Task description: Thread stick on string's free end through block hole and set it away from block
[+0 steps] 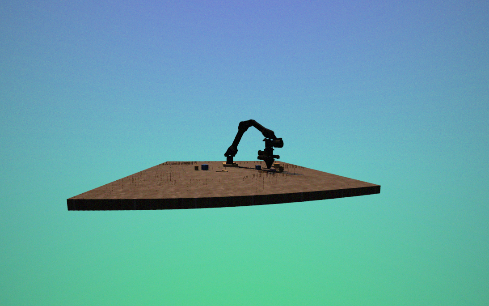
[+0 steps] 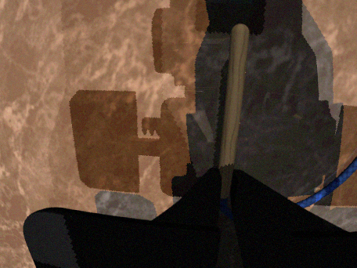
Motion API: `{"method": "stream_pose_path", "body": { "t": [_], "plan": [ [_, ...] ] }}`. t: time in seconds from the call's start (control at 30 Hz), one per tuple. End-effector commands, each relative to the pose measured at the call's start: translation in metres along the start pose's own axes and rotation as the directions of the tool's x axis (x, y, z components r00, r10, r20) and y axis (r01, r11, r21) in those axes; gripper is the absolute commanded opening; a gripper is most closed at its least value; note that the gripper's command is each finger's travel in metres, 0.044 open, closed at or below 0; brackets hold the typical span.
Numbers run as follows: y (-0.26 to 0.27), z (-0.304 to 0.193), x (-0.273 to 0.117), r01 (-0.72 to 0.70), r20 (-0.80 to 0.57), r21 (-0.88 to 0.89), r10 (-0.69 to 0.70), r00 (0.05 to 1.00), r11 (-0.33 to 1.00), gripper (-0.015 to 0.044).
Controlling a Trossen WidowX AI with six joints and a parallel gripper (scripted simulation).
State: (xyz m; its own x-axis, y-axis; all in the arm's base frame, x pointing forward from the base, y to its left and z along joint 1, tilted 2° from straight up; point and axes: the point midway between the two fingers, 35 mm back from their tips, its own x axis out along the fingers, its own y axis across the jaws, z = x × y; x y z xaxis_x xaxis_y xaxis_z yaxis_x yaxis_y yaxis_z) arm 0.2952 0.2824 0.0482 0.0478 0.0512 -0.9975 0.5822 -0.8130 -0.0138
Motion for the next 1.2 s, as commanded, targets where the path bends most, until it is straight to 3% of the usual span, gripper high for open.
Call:
{"method": "stream_pose_path", "body": {
  "t": [0.0,1.17],
  "plan": [
    [0.001,0.007,0.001,-0.003,0.003,0.007,0.003,1.000,1.000,0.0000],
    [0.001,0.046,0.003,-0.003,-0.001,0.007,0.003,1.000,1.000,0.0000]
  ]
}}
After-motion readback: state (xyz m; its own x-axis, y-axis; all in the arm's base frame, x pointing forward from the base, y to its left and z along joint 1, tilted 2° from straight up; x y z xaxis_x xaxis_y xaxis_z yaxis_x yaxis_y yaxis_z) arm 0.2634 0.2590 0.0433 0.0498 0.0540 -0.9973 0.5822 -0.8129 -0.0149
